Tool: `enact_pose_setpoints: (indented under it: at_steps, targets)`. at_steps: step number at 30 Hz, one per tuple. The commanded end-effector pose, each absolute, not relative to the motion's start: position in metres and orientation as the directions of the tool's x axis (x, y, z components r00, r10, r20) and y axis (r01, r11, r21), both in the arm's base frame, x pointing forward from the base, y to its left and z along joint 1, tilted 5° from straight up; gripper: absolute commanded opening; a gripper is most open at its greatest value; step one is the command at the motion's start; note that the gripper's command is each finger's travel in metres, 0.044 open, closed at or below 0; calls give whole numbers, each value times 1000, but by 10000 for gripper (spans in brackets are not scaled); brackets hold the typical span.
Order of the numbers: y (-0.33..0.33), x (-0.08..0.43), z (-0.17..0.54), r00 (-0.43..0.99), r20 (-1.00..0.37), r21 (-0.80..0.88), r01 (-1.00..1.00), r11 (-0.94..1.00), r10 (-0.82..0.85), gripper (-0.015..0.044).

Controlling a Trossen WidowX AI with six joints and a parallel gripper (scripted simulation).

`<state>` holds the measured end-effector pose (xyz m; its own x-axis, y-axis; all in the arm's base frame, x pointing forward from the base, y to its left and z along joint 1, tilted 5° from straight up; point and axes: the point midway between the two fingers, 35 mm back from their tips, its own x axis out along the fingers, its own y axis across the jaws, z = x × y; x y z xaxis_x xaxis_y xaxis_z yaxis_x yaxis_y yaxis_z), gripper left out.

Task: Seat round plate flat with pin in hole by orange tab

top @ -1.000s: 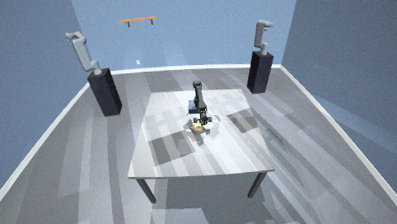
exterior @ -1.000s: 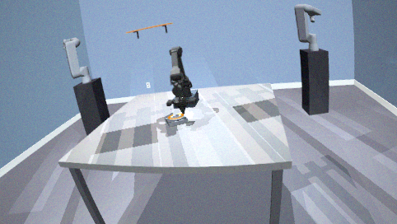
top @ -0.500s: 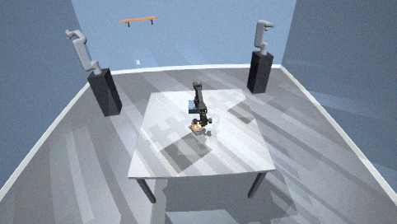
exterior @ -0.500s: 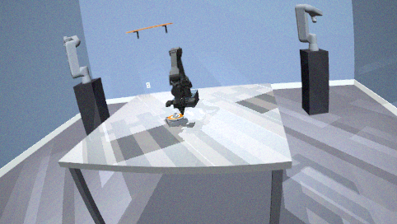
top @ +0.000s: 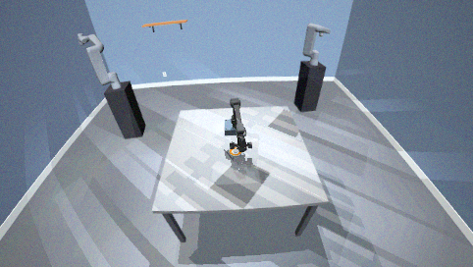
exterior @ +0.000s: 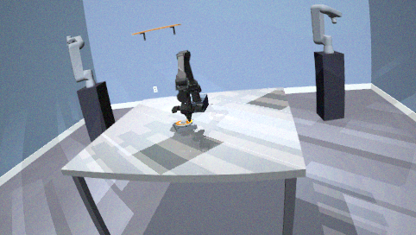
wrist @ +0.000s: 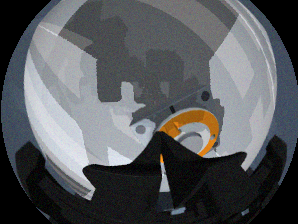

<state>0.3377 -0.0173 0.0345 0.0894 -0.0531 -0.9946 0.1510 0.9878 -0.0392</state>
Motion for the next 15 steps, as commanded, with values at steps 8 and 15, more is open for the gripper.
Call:
enact_pose_setpoints:
  at_steps: [8,15]
  targets:
    - [-23,346,38,97,-994,-38,145,989,-52,0]
    - [-26,349,39,97,-994,-38,145,989,-52,0]
